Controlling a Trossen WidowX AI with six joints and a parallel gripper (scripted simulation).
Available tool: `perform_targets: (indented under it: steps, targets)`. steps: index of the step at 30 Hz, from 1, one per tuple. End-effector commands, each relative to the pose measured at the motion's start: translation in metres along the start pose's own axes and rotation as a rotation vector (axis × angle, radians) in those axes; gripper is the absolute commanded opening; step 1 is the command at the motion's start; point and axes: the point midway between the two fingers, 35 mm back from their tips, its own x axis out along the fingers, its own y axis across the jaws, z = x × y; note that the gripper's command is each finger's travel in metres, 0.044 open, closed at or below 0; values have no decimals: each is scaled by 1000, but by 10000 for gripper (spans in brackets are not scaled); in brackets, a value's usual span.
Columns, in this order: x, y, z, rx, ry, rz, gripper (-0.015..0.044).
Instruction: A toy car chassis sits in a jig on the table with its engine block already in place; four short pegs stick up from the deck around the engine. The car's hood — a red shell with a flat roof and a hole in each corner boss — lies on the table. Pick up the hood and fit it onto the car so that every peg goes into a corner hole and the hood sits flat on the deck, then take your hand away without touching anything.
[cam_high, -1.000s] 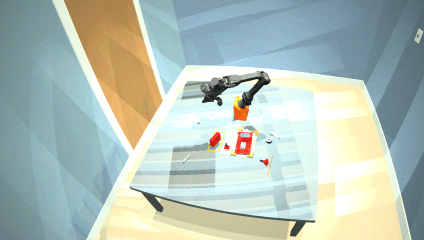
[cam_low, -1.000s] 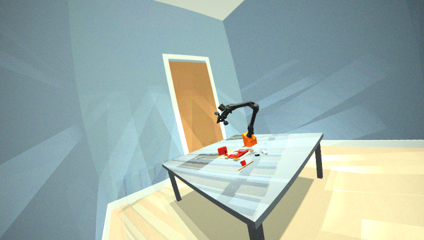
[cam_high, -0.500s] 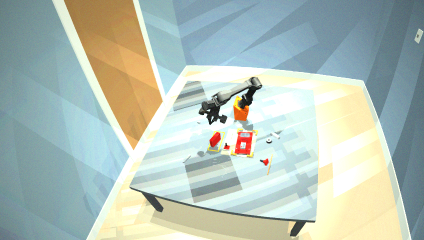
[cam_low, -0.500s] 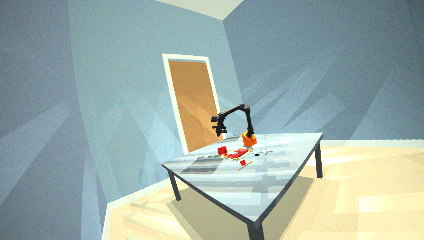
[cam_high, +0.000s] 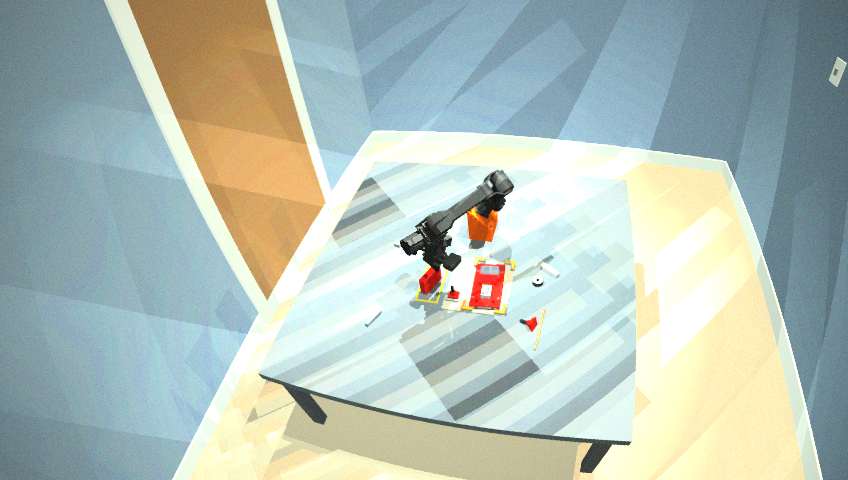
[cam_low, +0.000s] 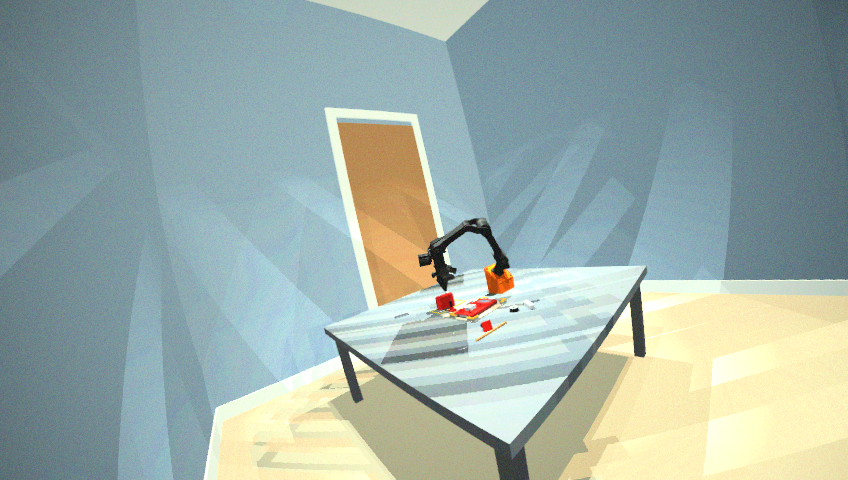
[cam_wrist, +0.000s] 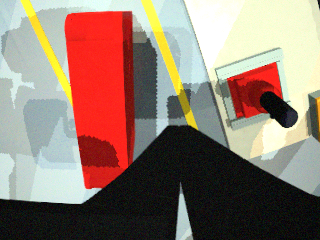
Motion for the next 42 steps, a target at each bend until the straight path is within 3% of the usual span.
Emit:
perform_targets:
  steps: [1,10,42]
  targets:
    - [6,-2,-1,10,-1,-8,0]
    - [45,-2,-1,10,-2,-10,0]
    - [44,28,-3,10,0,-6,0]
